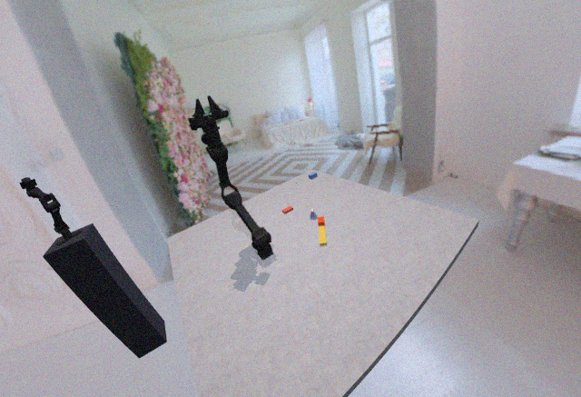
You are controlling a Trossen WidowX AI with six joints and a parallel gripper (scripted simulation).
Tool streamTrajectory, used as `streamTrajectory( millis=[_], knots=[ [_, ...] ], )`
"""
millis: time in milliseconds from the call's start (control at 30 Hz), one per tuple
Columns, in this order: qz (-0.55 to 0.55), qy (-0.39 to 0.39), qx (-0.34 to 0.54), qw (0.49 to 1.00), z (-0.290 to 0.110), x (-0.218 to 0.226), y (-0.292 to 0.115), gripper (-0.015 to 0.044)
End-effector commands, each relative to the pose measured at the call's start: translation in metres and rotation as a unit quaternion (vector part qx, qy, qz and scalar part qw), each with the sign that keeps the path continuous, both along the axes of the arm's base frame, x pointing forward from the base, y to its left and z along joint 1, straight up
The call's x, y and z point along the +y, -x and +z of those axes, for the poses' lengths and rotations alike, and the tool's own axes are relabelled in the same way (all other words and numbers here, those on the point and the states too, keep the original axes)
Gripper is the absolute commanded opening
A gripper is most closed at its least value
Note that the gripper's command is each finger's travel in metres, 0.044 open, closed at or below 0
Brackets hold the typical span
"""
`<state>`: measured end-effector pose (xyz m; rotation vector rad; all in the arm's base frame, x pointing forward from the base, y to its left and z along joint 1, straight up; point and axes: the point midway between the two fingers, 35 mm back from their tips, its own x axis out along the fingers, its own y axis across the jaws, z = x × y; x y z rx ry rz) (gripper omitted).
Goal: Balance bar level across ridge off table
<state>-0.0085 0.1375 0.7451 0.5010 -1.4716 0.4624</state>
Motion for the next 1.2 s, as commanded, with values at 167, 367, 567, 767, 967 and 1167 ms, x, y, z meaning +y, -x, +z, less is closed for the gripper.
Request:
streamTrajectory(
  millis=[167,367,567,767,967,1167],
  knots=[
    [0.052,-0.186,0.032,0.981,-0.005,-0.146,-0.016,0.0315],
    [0.085,-0.302,0.07,0.947,-0.03,-0.23,-0.047,0.0315],
    [0.116,-0.358,0.111,0.92,-0.053,-0.272,-0.077,0.0315],
    [0.135,-0.413,0.146,0.889,-0.079,-0.306,-0.106,0.0315],
    [0.169,-0.482,0.21,0.834,-0.126,-0.346,-0.158,0.0315],
    [0.194,-0.553,0.272,0.763,-0.184,-0.373,-0.209,0.0315]
  ],
)
